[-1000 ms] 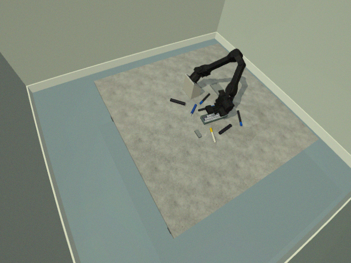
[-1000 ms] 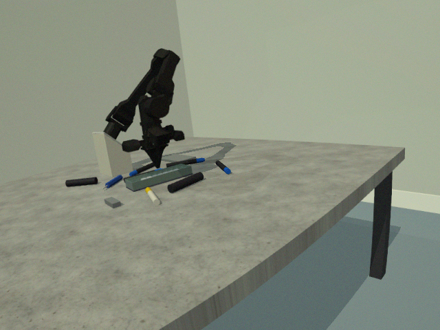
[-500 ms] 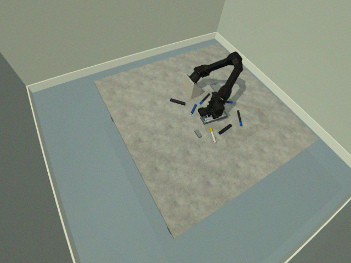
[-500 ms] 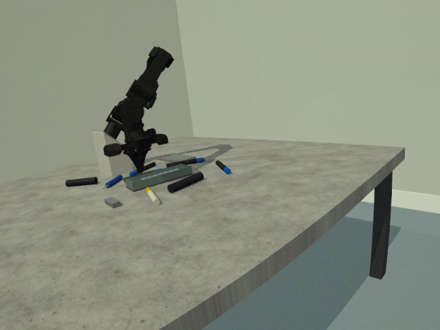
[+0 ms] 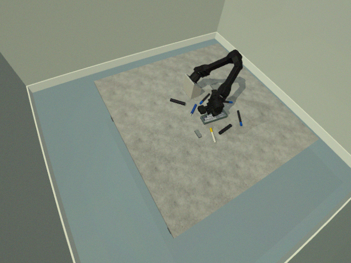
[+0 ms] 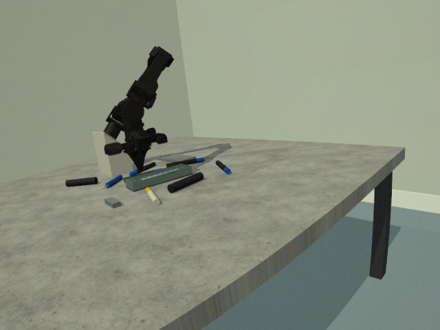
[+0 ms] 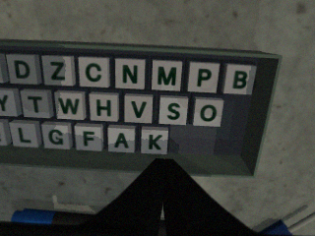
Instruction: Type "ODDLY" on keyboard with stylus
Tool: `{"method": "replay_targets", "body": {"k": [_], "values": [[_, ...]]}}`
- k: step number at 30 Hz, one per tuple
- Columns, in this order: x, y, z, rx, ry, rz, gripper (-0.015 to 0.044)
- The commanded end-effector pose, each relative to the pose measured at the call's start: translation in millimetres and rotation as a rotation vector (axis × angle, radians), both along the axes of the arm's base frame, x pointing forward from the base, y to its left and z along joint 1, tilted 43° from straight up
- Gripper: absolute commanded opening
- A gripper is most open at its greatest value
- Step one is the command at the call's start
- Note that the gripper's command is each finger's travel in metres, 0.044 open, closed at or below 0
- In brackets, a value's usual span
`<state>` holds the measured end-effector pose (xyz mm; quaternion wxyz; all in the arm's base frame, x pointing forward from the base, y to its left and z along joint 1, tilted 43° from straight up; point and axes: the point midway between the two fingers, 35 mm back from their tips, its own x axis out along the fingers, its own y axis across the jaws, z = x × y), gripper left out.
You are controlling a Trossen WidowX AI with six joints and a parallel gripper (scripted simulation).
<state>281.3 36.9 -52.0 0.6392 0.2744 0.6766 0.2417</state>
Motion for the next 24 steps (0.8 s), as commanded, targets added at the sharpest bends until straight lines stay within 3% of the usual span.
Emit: {"method": "replay_targets", "body": {"k": [1, 10, 16, 24], "values": [[-10, 7, 8, 0.002, -0.004, -0.005, 0.0], [-10, 9, 9, 0.001, -0.004, -0.005, 0.0], [-5, 62, 58, 0.004, -0.004, -0.005, 0.0], [-5, 64, 60, 0.006, -0.004, -0.005, 0.0]]}}
